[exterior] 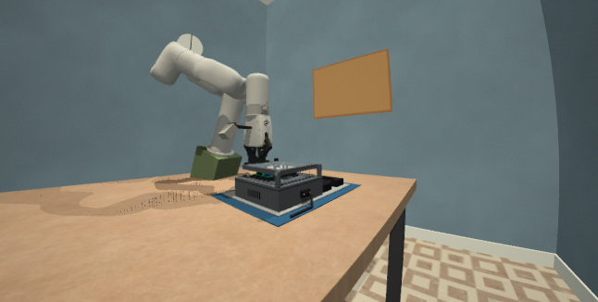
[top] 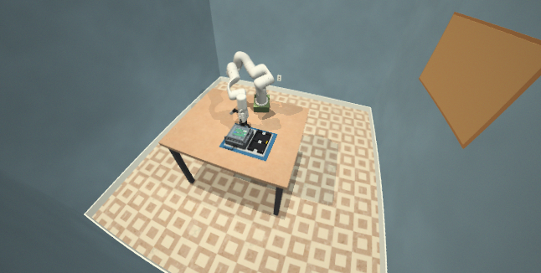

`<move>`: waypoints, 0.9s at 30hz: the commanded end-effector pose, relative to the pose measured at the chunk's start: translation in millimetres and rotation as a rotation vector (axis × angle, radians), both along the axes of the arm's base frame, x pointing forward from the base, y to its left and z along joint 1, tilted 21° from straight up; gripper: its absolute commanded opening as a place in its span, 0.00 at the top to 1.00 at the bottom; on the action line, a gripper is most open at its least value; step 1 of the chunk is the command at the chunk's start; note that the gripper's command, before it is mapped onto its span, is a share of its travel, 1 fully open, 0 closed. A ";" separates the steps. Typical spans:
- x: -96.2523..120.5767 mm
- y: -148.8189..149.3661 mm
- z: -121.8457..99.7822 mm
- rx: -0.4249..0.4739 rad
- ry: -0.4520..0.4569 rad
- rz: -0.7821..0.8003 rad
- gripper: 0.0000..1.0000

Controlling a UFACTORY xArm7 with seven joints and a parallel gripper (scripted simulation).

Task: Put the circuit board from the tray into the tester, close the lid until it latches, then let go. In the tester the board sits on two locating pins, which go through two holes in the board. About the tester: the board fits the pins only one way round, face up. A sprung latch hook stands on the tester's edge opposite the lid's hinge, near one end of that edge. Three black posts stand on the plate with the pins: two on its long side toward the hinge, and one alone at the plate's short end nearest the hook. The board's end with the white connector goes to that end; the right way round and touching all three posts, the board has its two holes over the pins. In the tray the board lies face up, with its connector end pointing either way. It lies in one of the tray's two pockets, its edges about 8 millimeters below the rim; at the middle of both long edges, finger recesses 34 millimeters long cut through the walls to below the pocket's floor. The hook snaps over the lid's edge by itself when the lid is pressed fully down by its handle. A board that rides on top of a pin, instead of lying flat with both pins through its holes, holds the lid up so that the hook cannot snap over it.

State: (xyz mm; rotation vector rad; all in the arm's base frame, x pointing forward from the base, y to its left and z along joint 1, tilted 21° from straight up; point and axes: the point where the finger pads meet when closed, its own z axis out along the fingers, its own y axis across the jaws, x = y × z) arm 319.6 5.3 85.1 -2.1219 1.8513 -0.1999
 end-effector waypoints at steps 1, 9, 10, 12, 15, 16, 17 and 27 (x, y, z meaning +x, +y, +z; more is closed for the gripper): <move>2.4 0.4 2.9 0.005 -0.010 -0.001 0.49; 0.5 -0.5 8.6 0.005 -0.010 -0.001 0.49; 0.1 -0.7 9.9 0.005 -0.010 -0.001 0.49; -1.0 -1.2 12.9 0.005 -0.010 -0.001 0.49; -2.2 -1.7 16.4 0.005 -0.010 -0.001 0.49; -2.2 -1.7 16.4 0.005 -0.010 -0.001 0.49; -2.8 -2.0 18.4 0.005 -0.010 -0.001 0.49; -11.4 -6.1 43.5 0.005 -0.010 -0.001 0.49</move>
